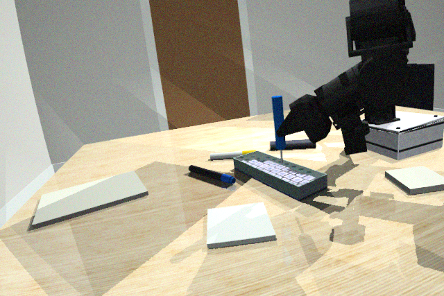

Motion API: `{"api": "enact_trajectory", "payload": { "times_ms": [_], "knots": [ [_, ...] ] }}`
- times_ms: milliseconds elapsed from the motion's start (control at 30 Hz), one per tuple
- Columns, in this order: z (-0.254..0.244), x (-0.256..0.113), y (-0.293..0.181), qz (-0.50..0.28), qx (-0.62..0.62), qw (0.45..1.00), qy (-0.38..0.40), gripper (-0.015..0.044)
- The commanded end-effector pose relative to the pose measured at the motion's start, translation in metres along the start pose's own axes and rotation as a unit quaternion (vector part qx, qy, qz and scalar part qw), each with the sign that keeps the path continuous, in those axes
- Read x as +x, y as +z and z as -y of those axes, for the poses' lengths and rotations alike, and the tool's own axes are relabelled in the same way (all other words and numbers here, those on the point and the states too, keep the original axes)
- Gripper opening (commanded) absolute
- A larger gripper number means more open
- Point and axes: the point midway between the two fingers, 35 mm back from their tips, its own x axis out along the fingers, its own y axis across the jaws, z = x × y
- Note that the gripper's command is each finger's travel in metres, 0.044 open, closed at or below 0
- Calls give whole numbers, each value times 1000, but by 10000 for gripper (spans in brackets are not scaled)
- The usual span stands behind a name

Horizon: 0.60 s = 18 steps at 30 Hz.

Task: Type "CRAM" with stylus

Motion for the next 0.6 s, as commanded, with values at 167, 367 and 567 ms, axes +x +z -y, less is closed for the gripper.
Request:
{"api": "enact_trajectory", "payload": {
  "times_ms": [167,367,567],
  "knots": [
    [-1,10,16,-2,-3,1000,0,0],
    [-2,11,18,-2,-3,1000,0,81],
    [-2,11,18,-2,-3,1000,0,81]
  ]
}}
